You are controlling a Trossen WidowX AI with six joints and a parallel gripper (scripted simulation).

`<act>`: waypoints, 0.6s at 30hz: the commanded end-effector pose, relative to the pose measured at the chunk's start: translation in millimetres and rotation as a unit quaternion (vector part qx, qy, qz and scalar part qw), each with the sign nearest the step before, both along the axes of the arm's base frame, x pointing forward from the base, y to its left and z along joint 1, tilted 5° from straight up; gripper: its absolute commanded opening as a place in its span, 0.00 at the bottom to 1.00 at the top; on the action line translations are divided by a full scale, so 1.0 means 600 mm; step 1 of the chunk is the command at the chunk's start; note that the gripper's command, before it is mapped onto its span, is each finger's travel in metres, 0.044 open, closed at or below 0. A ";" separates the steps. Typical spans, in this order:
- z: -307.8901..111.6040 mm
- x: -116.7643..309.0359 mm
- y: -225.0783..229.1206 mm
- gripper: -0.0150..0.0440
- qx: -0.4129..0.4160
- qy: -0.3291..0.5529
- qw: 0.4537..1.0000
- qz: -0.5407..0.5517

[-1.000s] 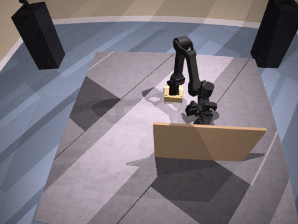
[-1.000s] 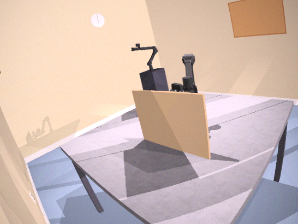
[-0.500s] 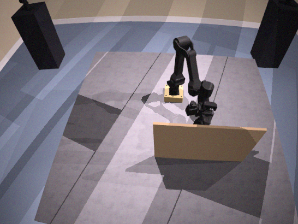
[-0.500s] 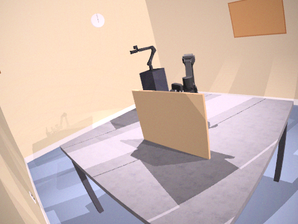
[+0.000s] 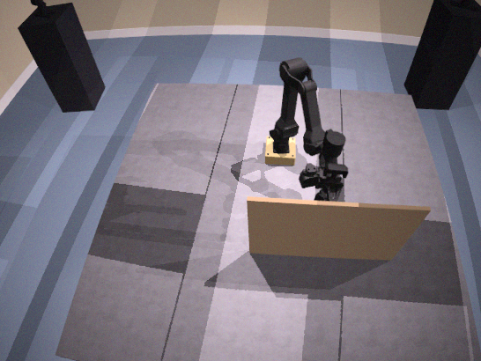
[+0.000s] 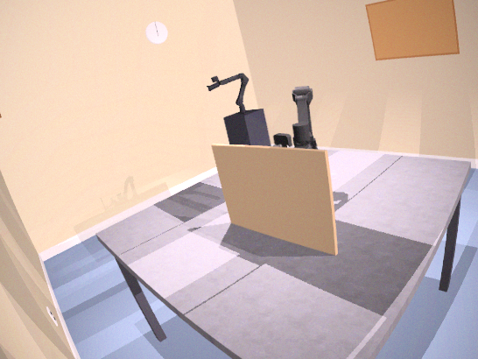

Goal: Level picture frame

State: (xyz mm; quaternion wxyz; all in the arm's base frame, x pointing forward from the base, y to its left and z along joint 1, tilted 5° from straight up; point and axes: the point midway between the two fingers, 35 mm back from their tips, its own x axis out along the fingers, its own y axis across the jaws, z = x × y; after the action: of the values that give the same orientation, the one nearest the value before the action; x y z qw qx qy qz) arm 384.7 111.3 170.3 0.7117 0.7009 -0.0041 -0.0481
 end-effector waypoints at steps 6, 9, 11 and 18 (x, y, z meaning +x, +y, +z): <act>-0.001 0.000 0.000 0.25 0.029 -0.003 1.000 -0.001; -0.001 0.000 0.000 0.25 0.034 -0.003 0.999 -0.002; -0.001 0.000 0.000 0.30 0.027 -0.002 1.000 -0.002; -0.001 0.000 0.000 0.61 0.027 -0.002 1.000 -0.002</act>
State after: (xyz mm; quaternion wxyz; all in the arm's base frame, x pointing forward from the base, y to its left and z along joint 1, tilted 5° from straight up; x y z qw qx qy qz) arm 384.7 111.1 170.1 0.6909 0.7214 -0.0059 -0.0475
